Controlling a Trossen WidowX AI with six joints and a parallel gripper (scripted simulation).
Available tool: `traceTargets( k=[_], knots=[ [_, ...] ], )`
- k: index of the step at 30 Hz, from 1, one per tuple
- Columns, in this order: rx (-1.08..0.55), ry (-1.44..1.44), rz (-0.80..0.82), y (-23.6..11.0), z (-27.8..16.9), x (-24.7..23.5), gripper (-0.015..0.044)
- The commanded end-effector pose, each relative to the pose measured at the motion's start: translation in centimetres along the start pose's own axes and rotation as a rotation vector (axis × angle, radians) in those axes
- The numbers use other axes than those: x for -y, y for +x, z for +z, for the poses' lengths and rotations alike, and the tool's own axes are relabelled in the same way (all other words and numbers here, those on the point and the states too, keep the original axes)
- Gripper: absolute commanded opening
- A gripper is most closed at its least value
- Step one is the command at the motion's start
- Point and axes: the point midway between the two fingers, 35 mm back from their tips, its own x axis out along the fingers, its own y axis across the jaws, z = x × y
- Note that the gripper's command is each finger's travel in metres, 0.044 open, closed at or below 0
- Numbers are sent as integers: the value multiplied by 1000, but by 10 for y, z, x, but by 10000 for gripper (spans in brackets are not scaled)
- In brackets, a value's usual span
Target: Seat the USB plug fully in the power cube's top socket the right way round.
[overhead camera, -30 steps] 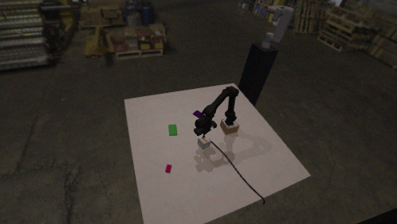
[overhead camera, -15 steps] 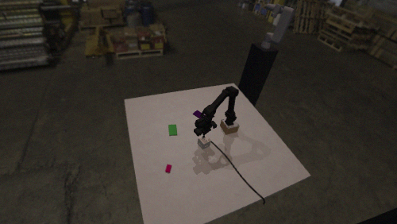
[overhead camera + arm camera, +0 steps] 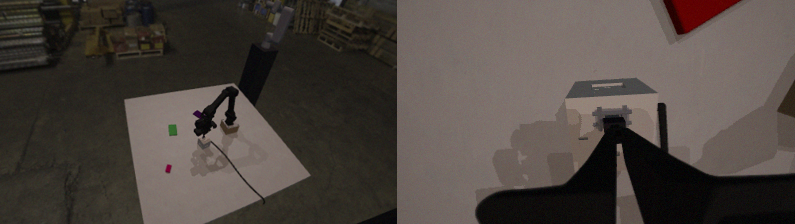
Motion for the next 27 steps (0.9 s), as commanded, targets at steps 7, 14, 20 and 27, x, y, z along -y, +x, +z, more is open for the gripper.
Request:
traceTargets(
  k=[7,14,20,27],
  knots=[
    [4,-5,0,2,1,0,0],
    [4,-5,0,3,0,0,0],
    [4,-5,0,3,0,0,0],
    [4,-5,0,4,0,0,0]
  ],
)
